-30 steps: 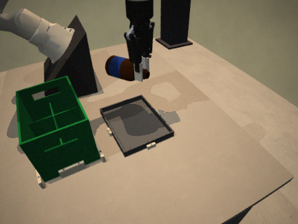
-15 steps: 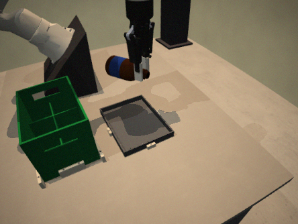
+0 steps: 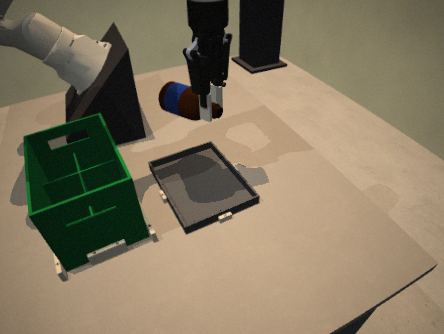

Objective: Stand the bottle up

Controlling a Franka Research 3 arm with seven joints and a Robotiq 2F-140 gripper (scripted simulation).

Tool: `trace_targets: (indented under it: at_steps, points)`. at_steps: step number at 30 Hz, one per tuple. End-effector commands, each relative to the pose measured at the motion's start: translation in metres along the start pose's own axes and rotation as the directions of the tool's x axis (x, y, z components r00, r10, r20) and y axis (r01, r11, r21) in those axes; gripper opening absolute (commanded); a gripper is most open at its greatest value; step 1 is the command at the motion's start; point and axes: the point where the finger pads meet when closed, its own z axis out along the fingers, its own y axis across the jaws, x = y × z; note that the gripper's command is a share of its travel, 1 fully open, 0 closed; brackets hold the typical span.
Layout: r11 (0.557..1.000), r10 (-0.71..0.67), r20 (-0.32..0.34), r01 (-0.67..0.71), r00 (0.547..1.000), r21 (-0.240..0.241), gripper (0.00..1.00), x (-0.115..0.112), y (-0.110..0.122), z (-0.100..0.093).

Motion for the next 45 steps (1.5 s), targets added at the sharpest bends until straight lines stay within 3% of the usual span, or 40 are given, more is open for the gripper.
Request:
trace_targets:
  at_steps: [1, 12, 45]
  points:
    - [0.994, 0.111, -0.004, -0.111, 0.994, 0.004, 0.00, 0.0004, -0.0016, -0.0023]
    - [0.982, 0.191, -0.004, -0.191, 0.982, 0.004, 0.00, 0.0005, -0.0015, -0.0024]
    - [0.981, 0.193, -0.004, -0.193, 0.981, 0.004, 0.00, 0.0005, -0.0015, -0.0024]
